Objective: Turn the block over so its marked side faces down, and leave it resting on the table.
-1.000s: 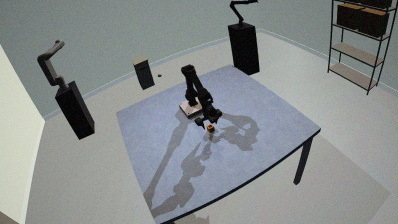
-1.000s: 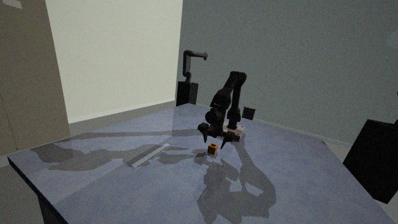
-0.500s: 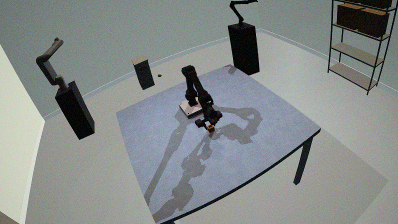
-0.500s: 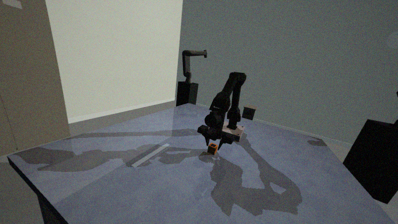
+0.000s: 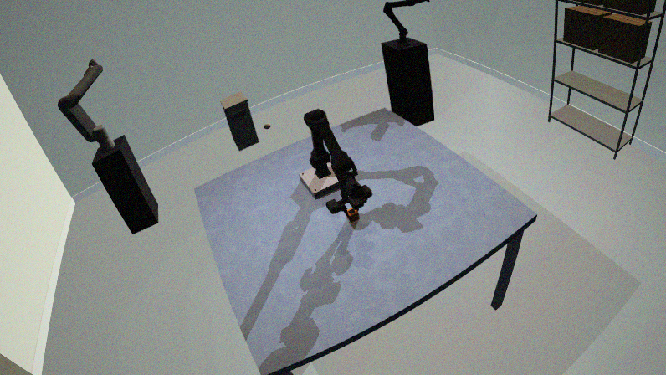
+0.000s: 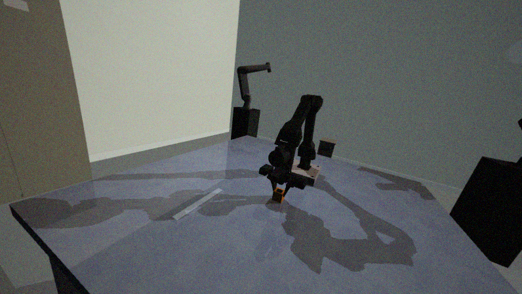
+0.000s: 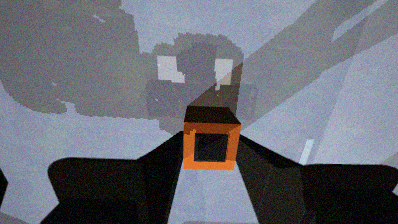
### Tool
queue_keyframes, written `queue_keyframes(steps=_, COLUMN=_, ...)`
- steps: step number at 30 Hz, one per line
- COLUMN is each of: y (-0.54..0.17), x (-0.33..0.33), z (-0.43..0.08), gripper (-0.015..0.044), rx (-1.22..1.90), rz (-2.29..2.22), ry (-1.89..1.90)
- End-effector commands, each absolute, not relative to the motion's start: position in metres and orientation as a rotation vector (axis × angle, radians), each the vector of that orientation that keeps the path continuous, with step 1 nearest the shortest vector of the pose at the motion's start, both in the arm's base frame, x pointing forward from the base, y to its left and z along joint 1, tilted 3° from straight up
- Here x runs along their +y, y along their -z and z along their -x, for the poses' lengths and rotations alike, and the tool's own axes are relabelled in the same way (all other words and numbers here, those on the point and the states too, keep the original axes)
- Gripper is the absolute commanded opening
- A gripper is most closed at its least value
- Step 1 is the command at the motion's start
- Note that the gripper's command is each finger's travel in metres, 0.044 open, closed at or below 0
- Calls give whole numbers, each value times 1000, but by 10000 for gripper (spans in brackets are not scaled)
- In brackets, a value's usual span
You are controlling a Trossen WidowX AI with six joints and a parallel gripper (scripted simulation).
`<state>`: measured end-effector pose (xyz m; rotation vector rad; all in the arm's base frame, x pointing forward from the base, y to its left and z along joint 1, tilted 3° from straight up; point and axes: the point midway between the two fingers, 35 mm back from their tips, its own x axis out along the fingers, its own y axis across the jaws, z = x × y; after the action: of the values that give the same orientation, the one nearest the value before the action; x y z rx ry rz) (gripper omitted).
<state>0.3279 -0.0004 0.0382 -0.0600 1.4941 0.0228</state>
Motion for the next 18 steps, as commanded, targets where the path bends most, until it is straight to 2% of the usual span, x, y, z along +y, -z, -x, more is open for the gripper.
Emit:
queue_keyframes(steps=1, y=-38, x=0, z=-328, gripper=84, rx=1494, rz=60, ry=-26)
queue_keyframes(steps=4, y=-38, x=0, z=-328, gripper=64, rx=1494, rz=60, ry=-26)
queue_keyframes(steps=7, y=-49, x=0, z=-328, gripper=0, rx=1494, rz=60, ry=-26)
queue_keyframes(steps=18, y=-66, x=0, z=-327, gripper=0, rx=1454, rz=58, ry=-28)
